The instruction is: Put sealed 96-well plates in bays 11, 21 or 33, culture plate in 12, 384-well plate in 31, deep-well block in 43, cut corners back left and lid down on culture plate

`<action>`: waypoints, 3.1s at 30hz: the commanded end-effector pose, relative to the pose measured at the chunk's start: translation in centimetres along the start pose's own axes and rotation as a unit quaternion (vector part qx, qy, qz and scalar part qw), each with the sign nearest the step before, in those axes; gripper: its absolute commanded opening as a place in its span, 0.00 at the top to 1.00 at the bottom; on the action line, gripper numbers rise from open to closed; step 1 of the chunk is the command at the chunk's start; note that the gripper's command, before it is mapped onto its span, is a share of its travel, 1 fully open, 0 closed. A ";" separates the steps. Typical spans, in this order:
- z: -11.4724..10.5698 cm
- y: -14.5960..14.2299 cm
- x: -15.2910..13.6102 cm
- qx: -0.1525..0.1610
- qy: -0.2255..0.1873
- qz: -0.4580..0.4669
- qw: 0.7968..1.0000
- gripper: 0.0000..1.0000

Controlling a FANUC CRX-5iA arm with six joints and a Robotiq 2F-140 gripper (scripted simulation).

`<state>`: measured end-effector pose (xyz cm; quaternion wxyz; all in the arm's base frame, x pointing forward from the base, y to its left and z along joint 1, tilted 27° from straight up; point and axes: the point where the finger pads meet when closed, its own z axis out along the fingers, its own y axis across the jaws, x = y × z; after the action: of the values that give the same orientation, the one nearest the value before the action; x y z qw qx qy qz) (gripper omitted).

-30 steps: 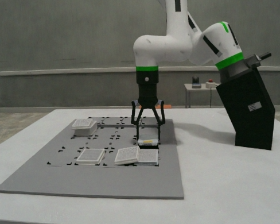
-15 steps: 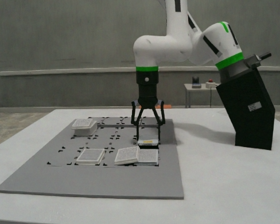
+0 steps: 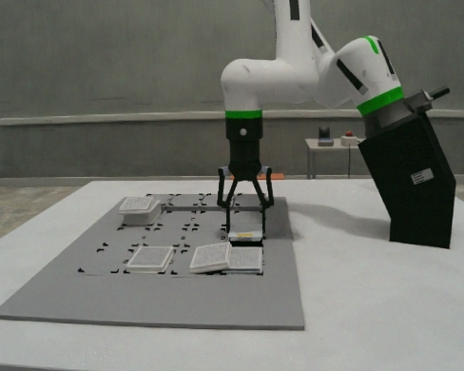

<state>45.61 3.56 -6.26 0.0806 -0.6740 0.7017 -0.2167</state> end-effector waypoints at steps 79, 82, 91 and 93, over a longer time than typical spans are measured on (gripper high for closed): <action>0.4 0.0 0.0 0.001 0.000 0.000 1.000 0.90; 0.5 0.0 0.0 0.001 0.000 0.000 1.000 0.39; 0.5 0.0 0.0 0.001 0.000 0.000 1.000 0.39; 0.5 0.0 0.0 0.001 0.000 0.000 1.000 0.39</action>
<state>45.83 3.46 -6.74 0.0806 -0.6740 0.7016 -0.2167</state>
